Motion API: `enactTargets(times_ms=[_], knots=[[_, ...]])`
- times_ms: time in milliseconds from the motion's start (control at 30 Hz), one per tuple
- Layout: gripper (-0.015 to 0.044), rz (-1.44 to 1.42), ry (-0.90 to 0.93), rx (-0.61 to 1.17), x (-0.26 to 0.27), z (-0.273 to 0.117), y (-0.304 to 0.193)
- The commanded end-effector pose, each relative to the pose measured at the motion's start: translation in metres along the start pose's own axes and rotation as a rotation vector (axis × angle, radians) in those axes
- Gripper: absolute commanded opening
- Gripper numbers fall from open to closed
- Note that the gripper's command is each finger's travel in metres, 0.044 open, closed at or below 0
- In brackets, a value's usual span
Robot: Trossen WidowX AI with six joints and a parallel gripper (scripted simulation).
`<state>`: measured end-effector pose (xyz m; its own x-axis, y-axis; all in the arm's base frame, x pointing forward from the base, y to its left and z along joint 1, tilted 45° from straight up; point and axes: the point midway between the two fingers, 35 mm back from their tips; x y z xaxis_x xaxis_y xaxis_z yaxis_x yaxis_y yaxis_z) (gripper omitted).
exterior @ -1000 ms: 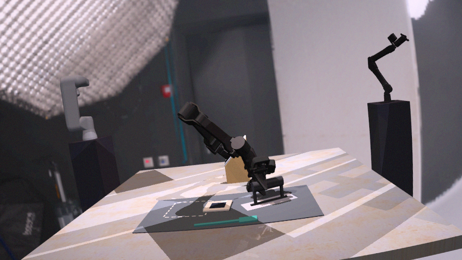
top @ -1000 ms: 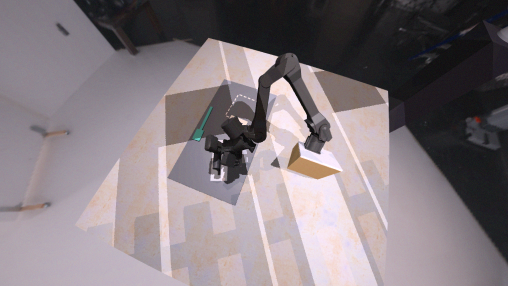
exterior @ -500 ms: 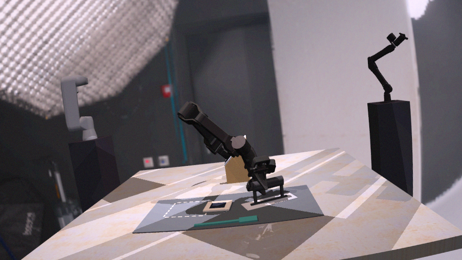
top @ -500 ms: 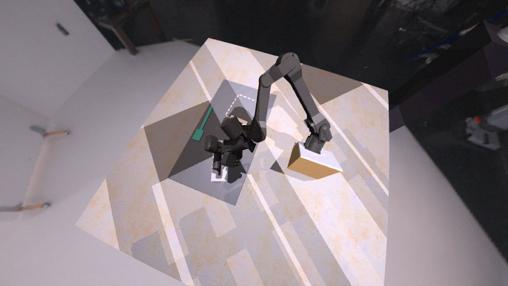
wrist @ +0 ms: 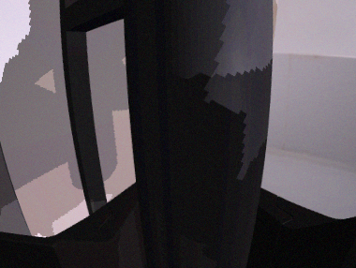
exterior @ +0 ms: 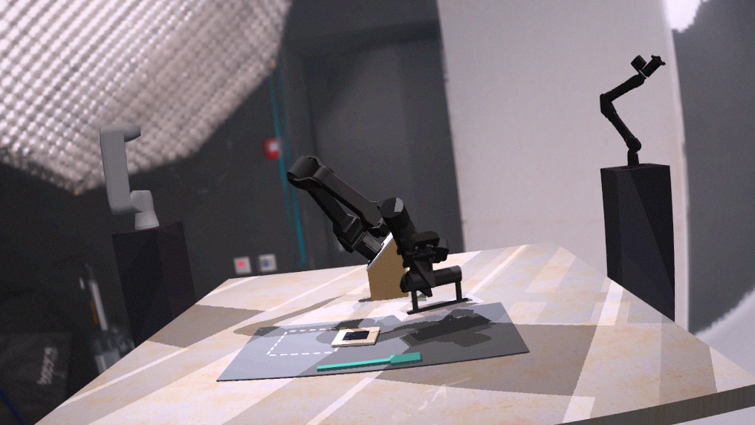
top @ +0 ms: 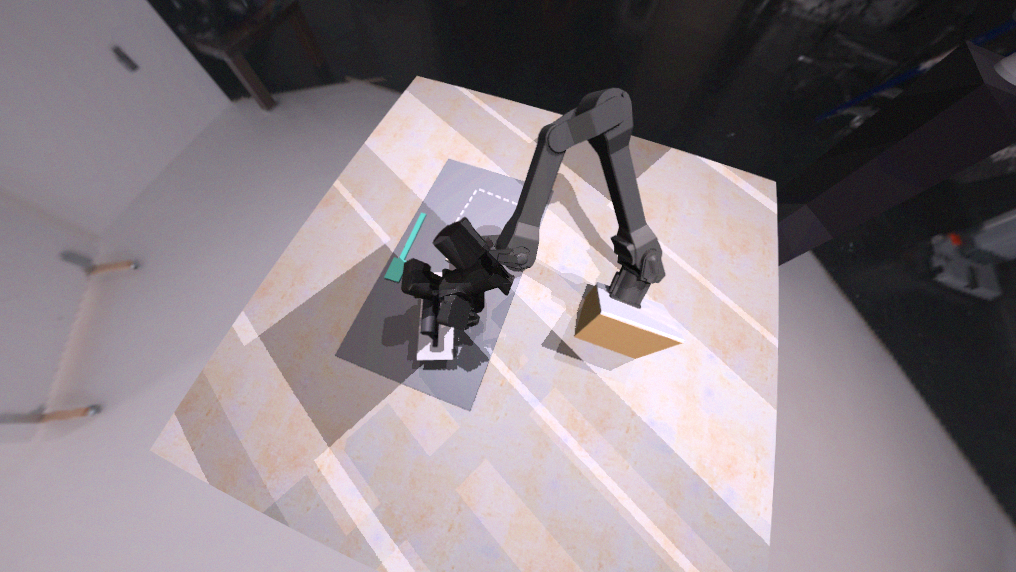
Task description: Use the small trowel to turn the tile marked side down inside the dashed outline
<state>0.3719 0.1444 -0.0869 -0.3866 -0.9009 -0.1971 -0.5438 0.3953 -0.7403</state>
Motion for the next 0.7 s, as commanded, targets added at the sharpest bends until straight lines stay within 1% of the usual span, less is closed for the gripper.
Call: enactTargets(times_ms=[0,267,667], knots=[[0.0,0.011,-0.014,0.008,-0.006,-0.003,-0.004],[0.0,0.028,-0.01,0.02,-0.005,-0.003,-0.005],[0.0,0.338,0.033,0.246,0.017,-0.003,-0.033]])
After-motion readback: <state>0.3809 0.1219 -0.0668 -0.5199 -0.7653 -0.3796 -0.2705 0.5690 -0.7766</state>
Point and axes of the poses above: the point midway between the two fingers, 35 mm back from their tips, its own z axis out along the fingers, its own x axis across the jaws, y = z × x, and after that the axes turned 15 degrees about -z, right-handed
